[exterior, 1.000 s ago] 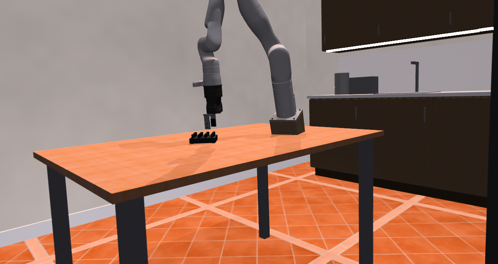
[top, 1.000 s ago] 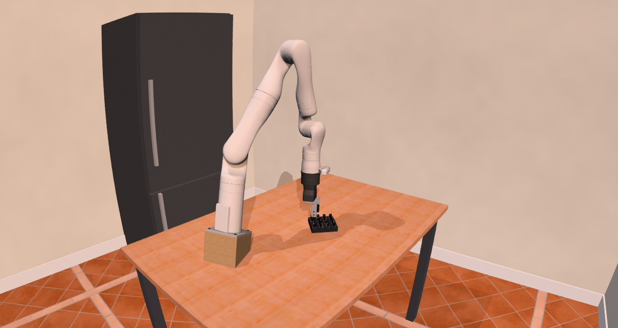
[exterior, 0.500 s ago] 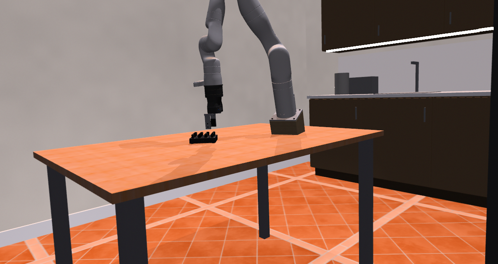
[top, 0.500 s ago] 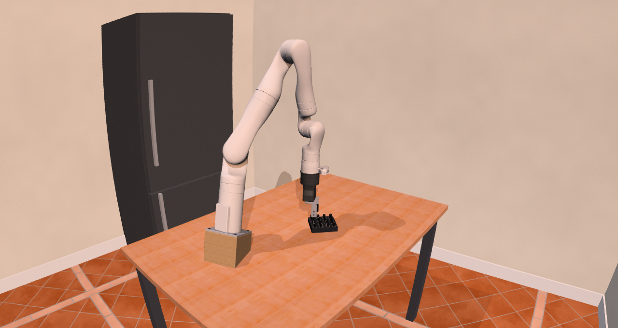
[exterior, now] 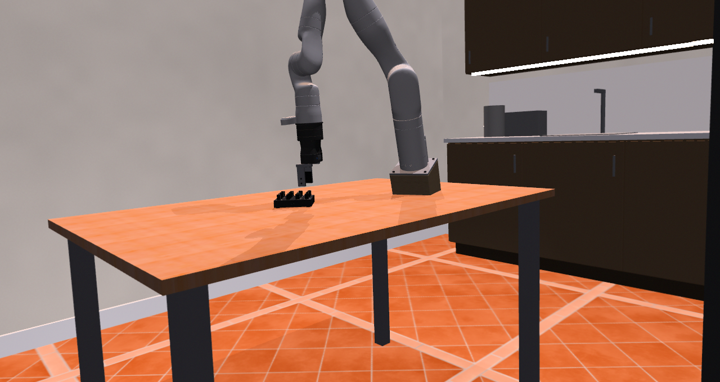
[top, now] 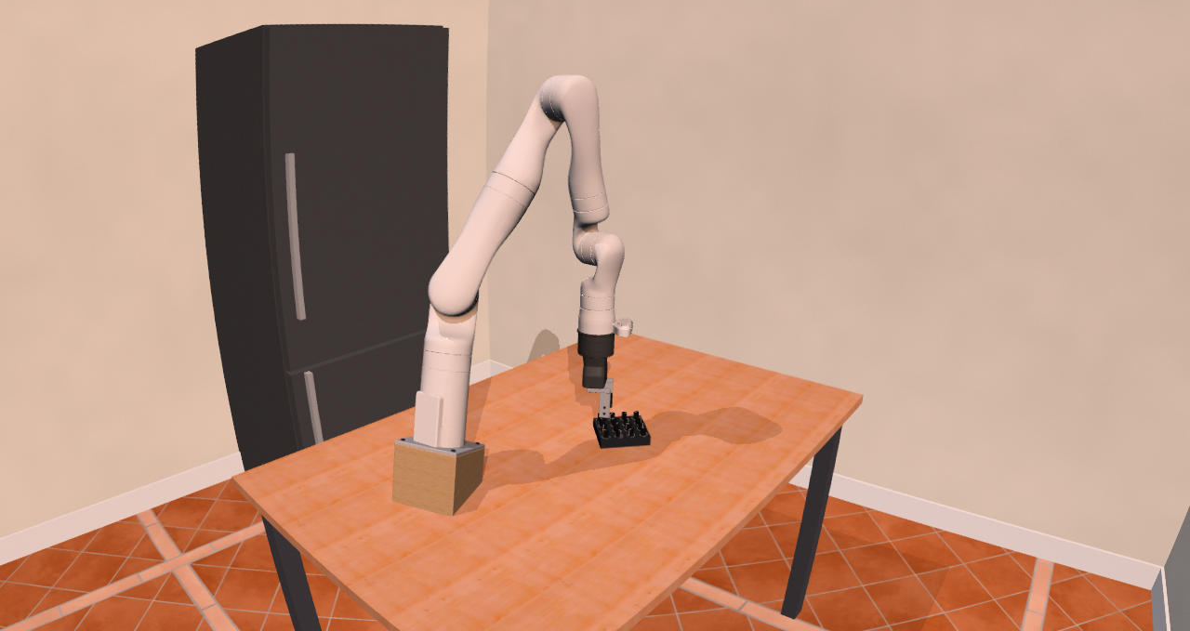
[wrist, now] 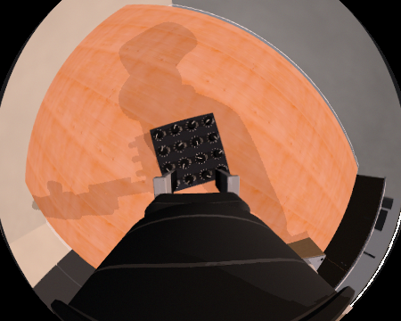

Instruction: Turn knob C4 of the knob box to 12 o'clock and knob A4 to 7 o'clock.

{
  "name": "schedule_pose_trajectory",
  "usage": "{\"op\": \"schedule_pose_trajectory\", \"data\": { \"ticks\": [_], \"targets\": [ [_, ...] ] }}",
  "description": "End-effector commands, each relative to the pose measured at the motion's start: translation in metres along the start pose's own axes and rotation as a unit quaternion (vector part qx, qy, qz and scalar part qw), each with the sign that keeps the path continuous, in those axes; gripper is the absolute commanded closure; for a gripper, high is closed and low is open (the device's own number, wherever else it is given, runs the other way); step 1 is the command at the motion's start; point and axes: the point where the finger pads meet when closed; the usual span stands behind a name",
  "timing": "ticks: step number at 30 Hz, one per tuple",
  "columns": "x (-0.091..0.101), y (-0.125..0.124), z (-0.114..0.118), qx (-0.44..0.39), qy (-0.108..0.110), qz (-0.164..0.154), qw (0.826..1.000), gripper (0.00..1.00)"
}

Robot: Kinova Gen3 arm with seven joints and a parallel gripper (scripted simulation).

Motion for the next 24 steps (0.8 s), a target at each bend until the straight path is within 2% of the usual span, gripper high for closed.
{"op": "schedule_pose_trajectory", "data": {
  "ticks": [1,24],
  "targets": [
    [0.0007,-0.0002,0.0011,0.007,-0.002,0.001,1.000,0.00],
    [0.0012,0.0015,0.0014,0.030,-0.006,0.003,1.000,0.00]
  ]
}}
Point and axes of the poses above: the point where the finger pads meet when closed, its own x axis back along the fingers, its own z axis across the jaws, y = z × x, and after that the axes turned 14 degrees about x, right-handed
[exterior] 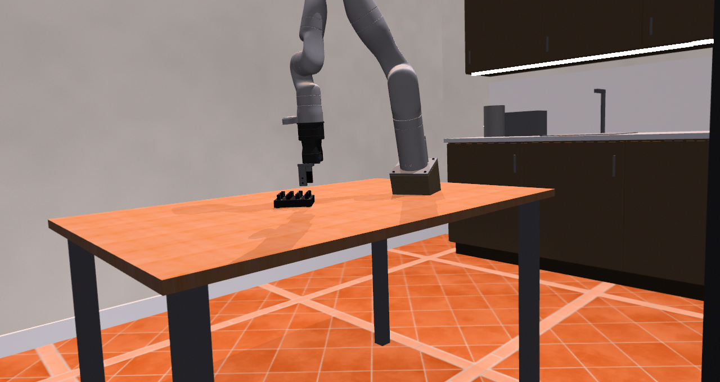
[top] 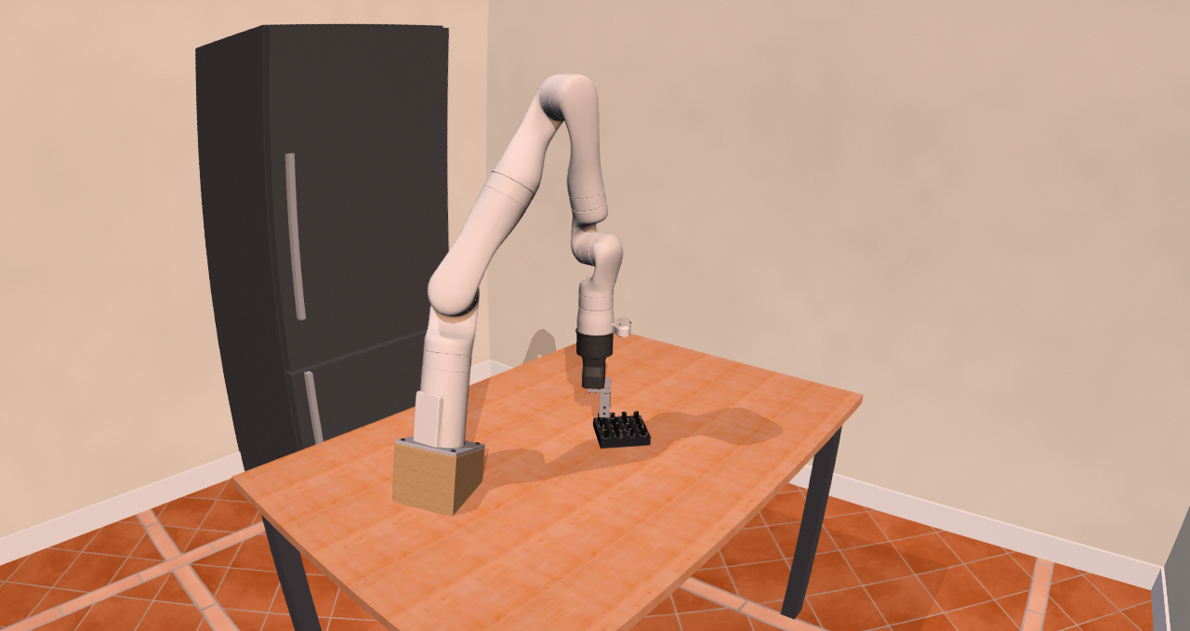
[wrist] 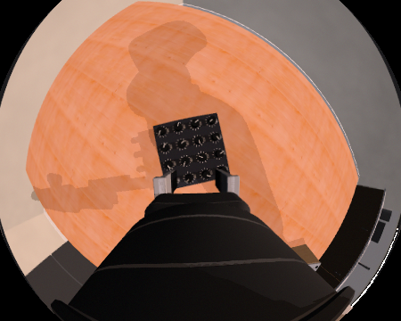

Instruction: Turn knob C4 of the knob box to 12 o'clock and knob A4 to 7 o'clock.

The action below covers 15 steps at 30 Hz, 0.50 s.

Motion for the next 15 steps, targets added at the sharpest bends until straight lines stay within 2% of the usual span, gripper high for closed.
{"op": "schedule_pose_trajectory", "data": {
  "ticks": [1,15],
  "targets": [
    [0.0005,-0.0006,0.0015,-0.002,0.000,0.001,1.000,0.00],
    [0.0011,0.0010,0.0015,0.019,-0.004,0.003,1.000,0.00]
  ]
}}
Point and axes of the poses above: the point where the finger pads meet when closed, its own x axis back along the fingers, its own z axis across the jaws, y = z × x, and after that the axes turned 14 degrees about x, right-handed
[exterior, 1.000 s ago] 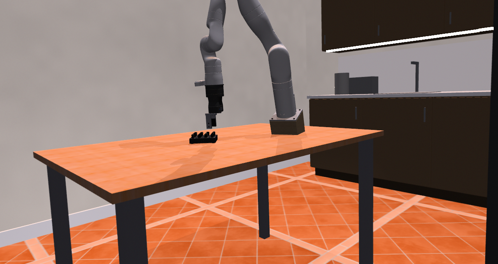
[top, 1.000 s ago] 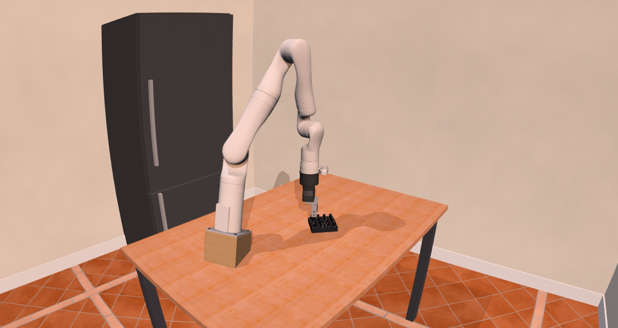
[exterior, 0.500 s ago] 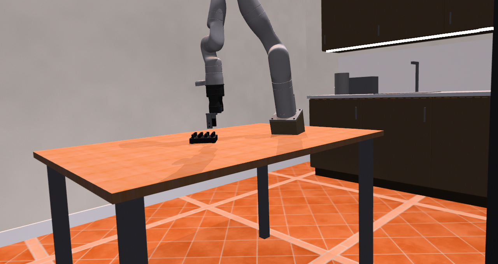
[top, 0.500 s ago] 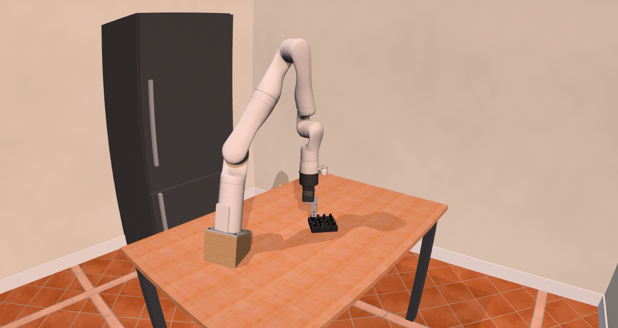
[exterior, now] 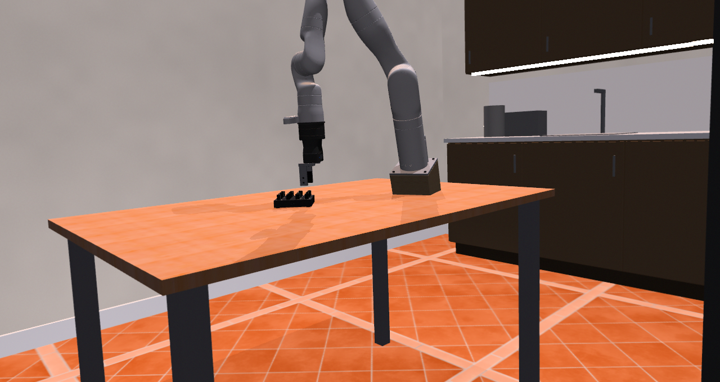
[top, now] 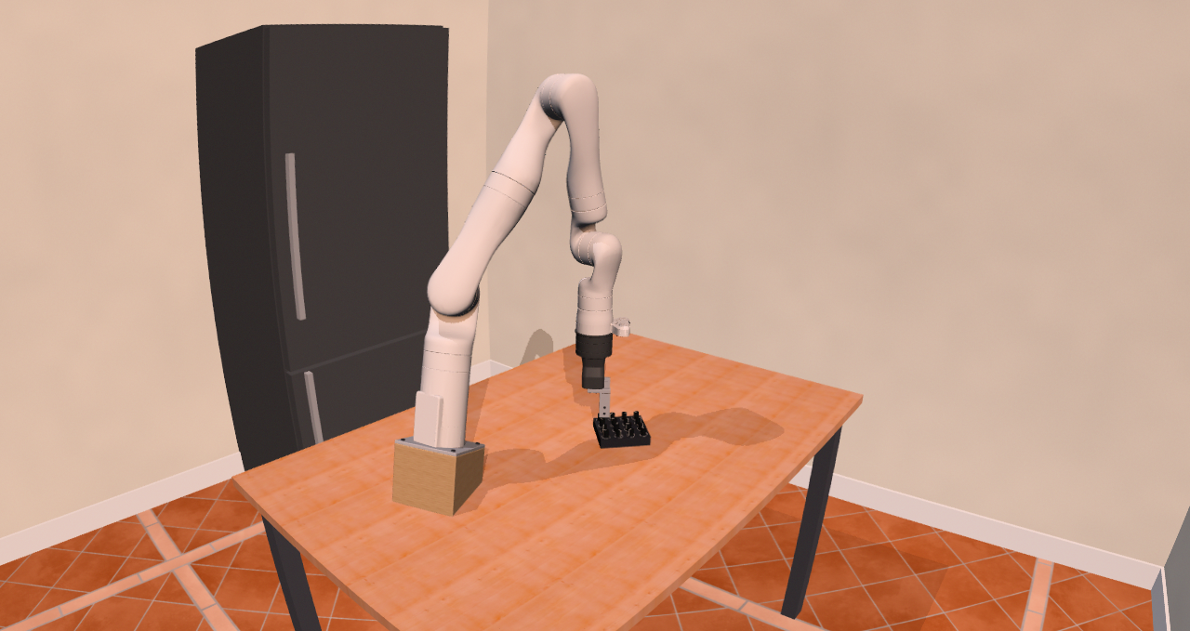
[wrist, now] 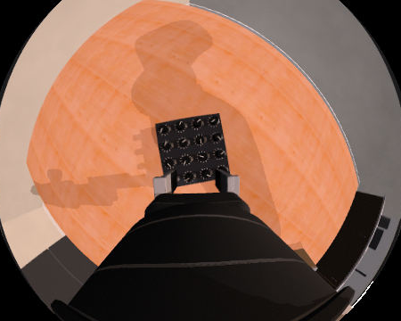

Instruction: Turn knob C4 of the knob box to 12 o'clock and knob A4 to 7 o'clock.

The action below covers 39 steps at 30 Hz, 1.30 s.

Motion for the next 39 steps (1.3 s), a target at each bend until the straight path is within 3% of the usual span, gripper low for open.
{"op": "schedule_pose_trajectory", "data": {
  "ticks": [1,39],
  "targets": [
    [0.0006,-0.0002,0.0015,-0.001,0.000,0.001,1.000,0.00],
    [0.0019,0.0030,0.0012,0.038,-0.008,0.005,0.999,0.00]
  ]
}}
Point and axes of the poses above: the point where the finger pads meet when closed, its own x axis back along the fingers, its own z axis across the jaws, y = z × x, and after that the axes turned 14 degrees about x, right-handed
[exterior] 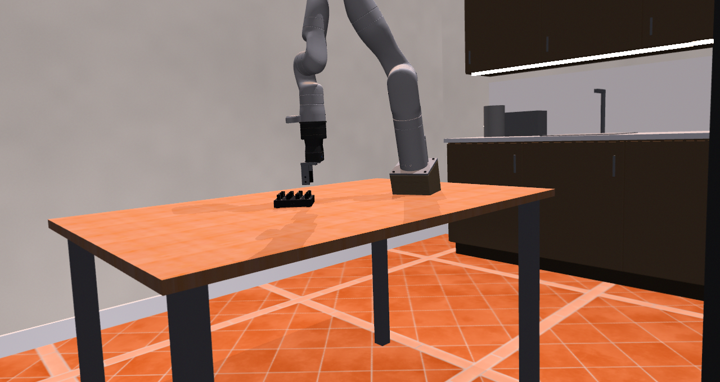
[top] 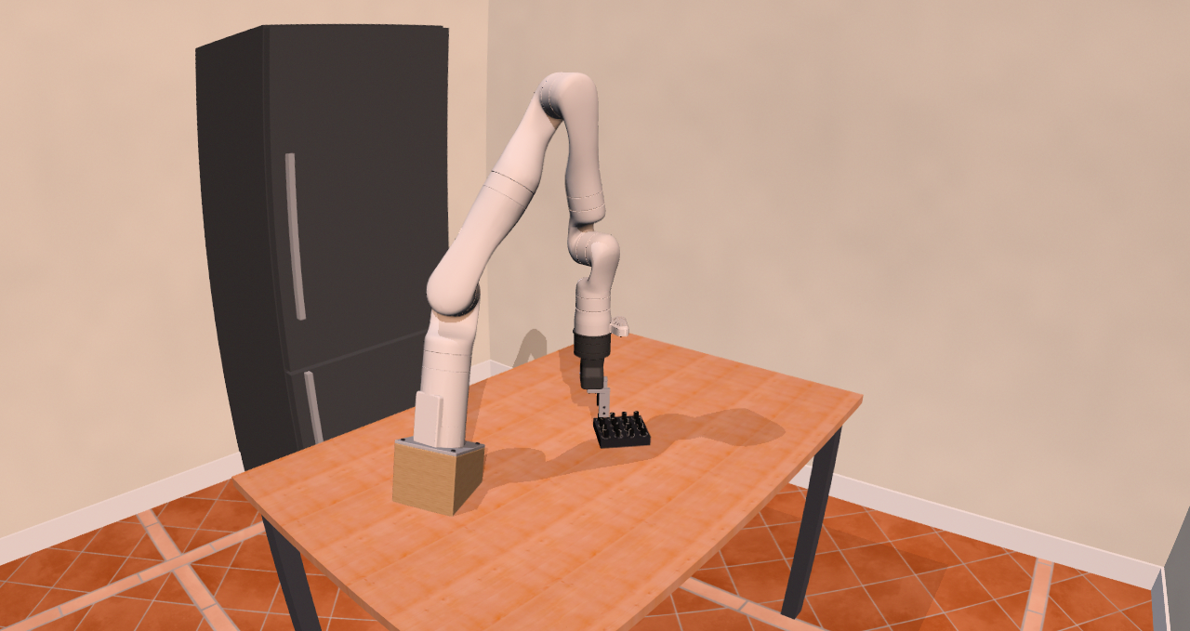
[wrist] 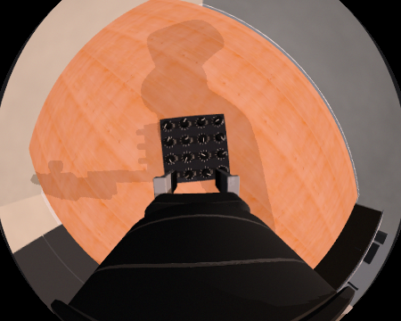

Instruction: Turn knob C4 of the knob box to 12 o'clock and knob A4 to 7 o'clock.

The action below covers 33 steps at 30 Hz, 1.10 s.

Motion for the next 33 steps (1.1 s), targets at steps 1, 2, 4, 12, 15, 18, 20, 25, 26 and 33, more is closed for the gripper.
{"op": "schedule_pose_trajectory", "data": {
  "ticks": [1,2,4,12,15,18,20,25,26,33],
  "targets": [
    [0.0005,-0.0003,0.0012,-0.001,0.000,0.001,1.000,0.00],
    [0.0006,0.0001,0.0011,0.003,-0.001,0.001,1.000,0.00],
    [0.0006,0.0001,0.0011,0.003,-0.001,0.001,1.000,0.00],
    [0.0010,0.0008,0.0009,0.011,-0.002,0.002,1.000,0.00],
    [0.0011,0.0011,0.0008,0.015,-0.003,0.003,1.000,0.00],
    [0.0011,0.0011,0.0008,0.015,-0.003,0.003,1.000,0.00],
    [0.0012,0.0014,0.0007,0.018,-0.004,0.003,1.000,0.00],
    [0.0014,0.0016,0.0006,0.022,-0.004,0.004,1.000,0.00],
    [0.0014,0.0016,0.0006,0.022,-0.004,0.004,1.000,0.00],
    [0.0016,0.0021,0.0005,0.027,-0.005,0.004,1.000,0.00]
  ]
}}
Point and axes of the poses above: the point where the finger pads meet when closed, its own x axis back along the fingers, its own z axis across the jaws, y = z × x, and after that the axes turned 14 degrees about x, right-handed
